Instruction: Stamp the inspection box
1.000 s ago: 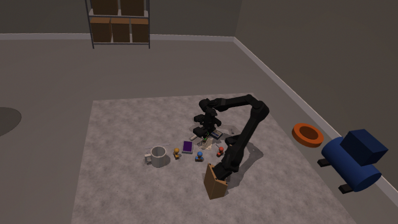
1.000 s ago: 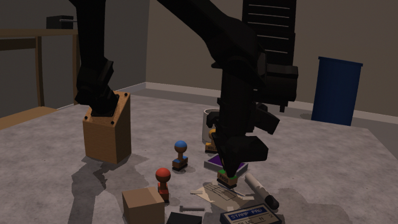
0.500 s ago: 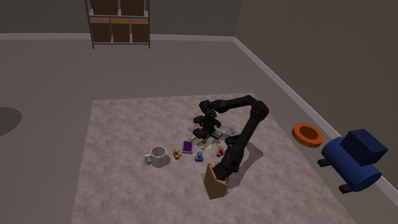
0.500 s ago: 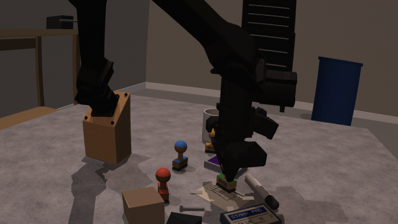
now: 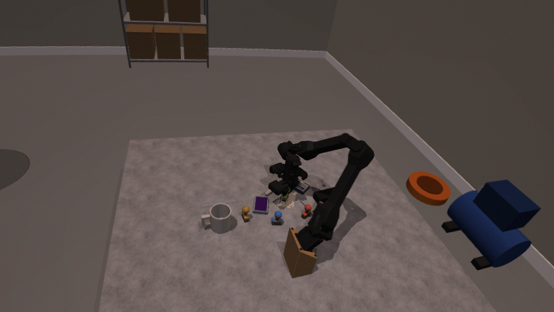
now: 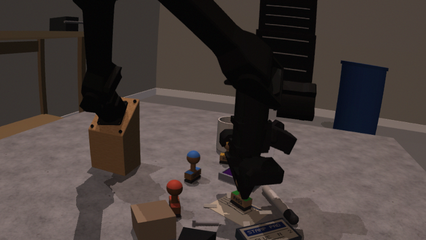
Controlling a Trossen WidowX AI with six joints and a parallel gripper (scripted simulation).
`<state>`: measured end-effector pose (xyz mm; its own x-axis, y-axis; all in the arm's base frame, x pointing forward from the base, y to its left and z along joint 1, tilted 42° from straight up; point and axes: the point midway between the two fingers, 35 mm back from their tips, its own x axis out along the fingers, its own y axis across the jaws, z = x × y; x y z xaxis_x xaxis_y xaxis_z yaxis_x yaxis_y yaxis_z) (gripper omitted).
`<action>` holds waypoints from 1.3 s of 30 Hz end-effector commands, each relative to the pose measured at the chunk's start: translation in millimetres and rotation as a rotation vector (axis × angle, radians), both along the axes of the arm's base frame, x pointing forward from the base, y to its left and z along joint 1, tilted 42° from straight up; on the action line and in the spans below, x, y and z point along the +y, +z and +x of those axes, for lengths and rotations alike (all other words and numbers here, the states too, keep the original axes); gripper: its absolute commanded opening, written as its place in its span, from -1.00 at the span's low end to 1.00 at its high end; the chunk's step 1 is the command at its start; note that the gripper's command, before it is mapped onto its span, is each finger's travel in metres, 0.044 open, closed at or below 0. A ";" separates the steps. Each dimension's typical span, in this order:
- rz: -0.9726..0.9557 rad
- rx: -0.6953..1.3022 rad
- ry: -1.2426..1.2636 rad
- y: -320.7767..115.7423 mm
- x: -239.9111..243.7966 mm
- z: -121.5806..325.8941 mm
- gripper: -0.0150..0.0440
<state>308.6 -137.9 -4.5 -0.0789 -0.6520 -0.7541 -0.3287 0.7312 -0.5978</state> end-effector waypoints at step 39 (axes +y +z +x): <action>-0.003 0.008 0.003 -5.6 -4.5 -2.2 -0.49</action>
<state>306.7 -140.9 -9.3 -0.0810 -0.6520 -0.7539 -0.3335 0.7305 -0.5959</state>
